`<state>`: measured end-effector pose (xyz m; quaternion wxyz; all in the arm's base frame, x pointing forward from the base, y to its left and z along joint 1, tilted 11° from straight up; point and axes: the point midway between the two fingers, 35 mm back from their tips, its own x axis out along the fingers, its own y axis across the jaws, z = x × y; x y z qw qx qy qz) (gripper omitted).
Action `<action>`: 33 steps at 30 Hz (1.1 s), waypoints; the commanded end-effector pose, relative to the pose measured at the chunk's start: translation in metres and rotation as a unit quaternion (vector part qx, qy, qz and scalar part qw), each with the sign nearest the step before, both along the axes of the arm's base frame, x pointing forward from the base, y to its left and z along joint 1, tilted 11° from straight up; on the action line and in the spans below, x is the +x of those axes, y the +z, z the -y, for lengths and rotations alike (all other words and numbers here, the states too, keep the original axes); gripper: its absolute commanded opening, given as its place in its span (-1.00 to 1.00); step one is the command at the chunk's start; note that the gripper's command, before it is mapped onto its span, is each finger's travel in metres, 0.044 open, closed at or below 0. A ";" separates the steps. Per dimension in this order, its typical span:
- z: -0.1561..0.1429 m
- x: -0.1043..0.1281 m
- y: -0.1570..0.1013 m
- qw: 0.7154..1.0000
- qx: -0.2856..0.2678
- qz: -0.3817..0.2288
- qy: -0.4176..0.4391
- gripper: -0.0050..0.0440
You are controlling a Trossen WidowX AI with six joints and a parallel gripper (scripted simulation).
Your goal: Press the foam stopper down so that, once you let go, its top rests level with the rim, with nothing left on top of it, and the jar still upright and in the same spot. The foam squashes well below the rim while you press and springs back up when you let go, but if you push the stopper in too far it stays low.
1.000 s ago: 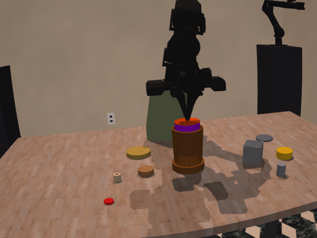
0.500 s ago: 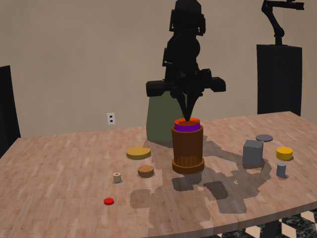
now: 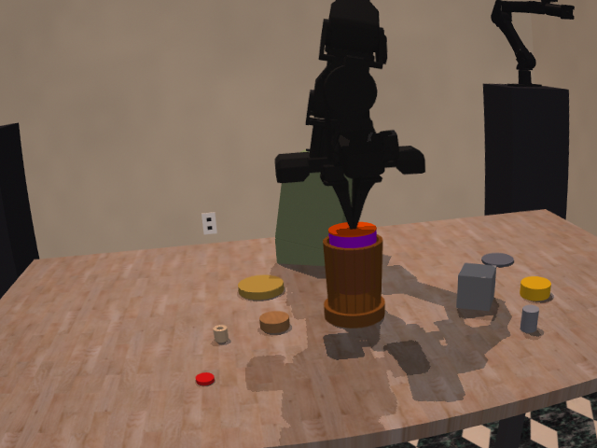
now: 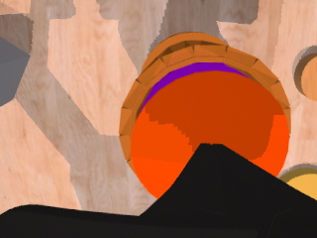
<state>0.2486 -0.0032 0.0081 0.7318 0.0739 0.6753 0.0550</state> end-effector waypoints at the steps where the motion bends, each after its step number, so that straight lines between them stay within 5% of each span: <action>1: 0.001 0.002 0.003 1.000 -0.002 0.007 -0.002 -0.80; 33: 0.000 0.000 -0.001 1.000 -0.002 0.007 -0.002 -0.80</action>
